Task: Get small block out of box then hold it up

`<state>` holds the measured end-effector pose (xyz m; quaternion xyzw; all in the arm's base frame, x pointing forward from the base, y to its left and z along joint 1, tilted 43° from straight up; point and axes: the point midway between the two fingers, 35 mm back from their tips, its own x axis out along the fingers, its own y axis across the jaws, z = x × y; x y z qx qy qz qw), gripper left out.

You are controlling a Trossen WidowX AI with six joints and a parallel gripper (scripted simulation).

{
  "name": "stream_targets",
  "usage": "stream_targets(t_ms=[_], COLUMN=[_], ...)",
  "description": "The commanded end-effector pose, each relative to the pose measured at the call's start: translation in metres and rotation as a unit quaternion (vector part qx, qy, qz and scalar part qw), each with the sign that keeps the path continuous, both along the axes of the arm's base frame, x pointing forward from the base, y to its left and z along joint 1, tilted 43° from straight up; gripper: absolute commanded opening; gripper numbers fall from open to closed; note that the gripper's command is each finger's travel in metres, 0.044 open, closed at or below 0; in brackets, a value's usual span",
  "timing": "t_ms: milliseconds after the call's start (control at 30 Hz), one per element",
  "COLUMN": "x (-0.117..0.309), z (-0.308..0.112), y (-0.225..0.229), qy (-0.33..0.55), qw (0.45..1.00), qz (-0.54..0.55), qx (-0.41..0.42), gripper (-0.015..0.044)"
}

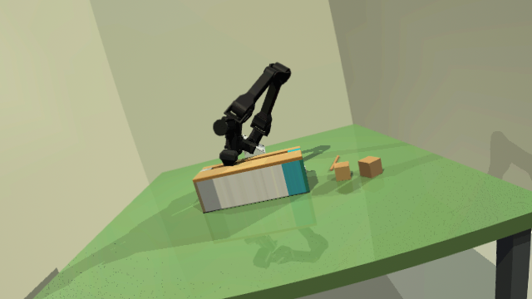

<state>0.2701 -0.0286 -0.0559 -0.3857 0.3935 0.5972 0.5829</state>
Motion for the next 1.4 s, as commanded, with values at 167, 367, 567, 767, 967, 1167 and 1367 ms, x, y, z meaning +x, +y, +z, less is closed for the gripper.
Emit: stream_targets(t_ms=[167, 367, 567, 767, 967, 1167, 1367], x=[0.000, 0.000, 0.003, 0.001, -0.012, -0.015, -0.020], z=[-0.022, -0.026, 0.001, 0.022, 0.009, 0.007, 0.004], y=[-0.022, -0.026, -0.050, -0.068, -0.085, -0.088, -0.093], qy=[0.002, 0.002, 0.002, 0.002, 0.024, 0.101, 0.219], qw=[1.000, 1.000, 1.000, 1.000, 0.994, 0.951, 0.807], qz=[0.003, 0.003, 0.000, -0.002, -0.103, -0.293, -0.546], qx=[-0.002, -0.002, -0.003, -0.002, 0.002, 0.021, 0.053], gripper=[0.0400, 0.0400, 0.0400, 0.0400, 0.0295, 0.0285, 0.0285])
